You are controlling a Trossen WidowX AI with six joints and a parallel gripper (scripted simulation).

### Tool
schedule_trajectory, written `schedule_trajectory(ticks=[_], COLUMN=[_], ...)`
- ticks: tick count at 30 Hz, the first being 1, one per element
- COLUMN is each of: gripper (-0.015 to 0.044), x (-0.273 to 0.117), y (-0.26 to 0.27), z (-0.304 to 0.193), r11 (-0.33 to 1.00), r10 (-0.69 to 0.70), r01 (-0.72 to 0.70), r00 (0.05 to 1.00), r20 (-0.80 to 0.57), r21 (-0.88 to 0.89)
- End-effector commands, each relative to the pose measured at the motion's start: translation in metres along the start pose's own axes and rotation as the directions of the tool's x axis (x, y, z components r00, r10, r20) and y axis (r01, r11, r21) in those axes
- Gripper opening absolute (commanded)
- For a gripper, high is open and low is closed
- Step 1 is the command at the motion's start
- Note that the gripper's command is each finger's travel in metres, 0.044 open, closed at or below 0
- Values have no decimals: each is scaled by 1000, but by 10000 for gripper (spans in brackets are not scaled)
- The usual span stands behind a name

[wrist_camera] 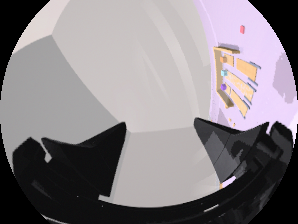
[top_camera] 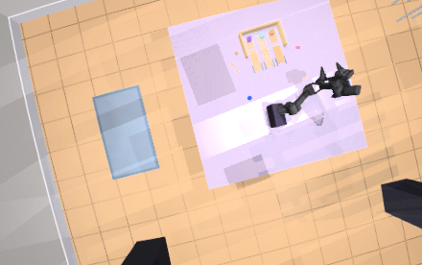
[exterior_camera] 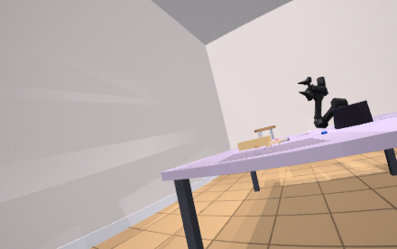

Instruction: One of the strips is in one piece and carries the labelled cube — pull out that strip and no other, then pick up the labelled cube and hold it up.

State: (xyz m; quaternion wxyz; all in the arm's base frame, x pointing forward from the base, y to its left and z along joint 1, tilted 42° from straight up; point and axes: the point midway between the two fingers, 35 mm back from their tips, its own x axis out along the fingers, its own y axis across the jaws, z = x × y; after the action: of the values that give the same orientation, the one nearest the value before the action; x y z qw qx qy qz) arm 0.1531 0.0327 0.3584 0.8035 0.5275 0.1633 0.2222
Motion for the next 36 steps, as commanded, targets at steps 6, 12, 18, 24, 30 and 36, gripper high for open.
schedule_trajectory(ticks=[6, 12, 18, 24, 30, 36], gripper=[400, 400, 400, 400, 400, 400], x=[0, 17, 66, 125, 169, 184], y=[12, 18, -1, -52, -129, -213], z=[-28, -75, -111, -116, -96, -65], r11=[981, 903, 652, 300, -66, -351], r10=[-49, -144, -283, -420, -548, -649], r01=[53, 159, 357, 515, 547, 443], r00=[998, 987, 933, 827, 679, 520], r20=[29, 67, 222, 373, 489, 556], r21=[-188, -399, -669, -803, -834, -825])
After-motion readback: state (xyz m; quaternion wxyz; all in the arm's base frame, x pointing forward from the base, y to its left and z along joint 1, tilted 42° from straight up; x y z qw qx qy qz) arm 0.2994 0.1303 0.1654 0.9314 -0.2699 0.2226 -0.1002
